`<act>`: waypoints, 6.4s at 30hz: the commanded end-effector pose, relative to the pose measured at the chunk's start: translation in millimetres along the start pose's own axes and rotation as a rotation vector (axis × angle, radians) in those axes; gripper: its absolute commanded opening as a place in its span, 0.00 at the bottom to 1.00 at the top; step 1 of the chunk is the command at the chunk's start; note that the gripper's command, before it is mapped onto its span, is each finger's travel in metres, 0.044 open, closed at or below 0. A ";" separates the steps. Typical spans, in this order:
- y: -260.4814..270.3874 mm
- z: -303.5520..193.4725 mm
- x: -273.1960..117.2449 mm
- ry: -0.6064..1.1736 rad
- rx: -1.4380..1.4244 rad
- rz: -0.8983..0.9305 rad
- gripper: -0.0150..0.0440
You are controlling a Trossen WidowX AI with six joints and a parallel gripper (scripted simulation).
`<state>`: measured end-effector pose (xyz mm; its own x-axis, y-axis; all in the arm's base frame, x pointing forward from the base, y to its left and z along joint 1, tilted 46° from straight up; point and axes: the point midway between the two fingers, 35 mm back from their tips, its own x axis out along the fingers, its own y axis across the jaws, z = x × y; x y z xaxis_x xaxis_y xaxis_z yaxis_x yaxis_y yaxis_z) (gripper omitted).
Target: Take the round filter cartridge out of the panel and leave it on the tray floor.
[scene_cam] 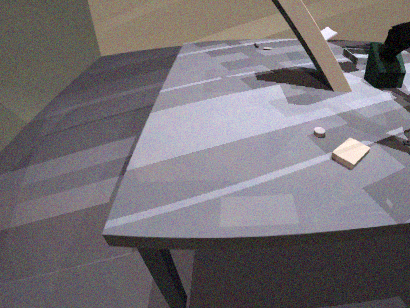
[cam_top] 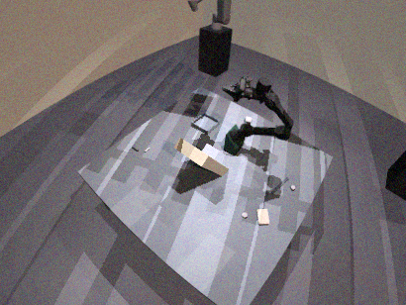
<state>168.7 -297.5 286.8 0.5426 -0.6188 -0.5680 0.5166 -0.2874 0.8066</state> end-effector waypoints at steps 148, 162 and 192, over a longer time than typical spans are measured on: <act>-128.6 -276.4 72.4 1.033 0.777 -0.593 0.44; -128.5 -279.3 73.6 1.033 0.777 -0.593 0.44; -128.5 -279.3 73.6 1.033 0.777 -0.593 0.44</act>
<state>327.1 -101.3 97.3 0.7847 0.4431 -0.4334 0.5336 -0.8388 0.1084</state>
